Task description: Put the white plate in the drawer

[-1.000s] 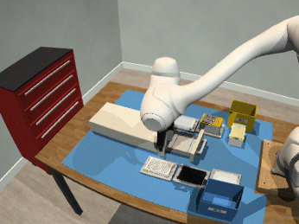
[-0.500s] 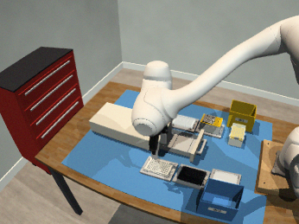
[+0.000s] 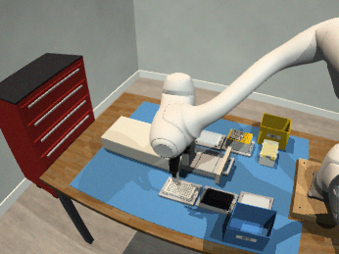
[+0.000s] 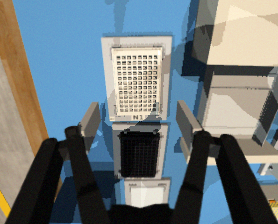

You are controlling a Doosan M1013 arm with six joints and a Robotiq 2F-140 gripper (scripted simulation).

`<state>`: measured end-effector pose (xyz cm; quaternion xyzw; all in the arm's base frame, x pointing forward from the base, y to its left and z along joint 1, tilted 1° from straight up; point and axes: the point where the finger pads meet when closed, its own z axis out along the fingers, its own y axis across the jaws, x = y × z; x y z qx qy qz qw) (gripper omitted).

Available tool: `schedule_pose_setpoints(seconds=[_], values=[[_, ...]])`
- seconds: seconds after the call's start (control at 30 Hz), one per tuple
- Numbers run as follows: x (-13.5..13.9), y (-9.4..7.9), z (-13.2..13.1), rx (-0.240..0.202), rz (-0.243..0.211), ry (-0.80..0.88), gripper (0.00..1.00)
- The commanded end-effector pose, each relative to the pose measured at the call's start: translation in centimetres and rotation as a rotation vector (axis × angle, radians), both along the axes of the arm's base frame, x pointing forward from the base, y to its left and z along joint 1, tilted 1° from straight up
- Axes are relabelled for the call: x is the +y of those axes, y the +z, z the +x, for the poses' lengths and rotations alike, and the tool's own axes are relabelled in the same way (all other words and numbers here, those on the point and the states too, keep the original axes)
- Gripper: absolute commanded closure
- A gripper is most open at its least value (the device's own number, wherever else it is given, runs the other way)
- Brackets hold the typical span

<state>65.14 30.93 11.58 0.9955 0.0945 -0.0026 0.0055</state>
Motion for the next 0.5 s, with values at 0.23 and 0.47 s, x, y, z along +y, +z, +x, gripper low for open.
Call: schedule_pose_setpoints(seconds=[0.23,0.47], values=[[0.0,-1.2,0.0,0.000,0.000,0.000,0.34],[0.0,-2.0,0.0,0.000,0.000,0.000,0.34]])
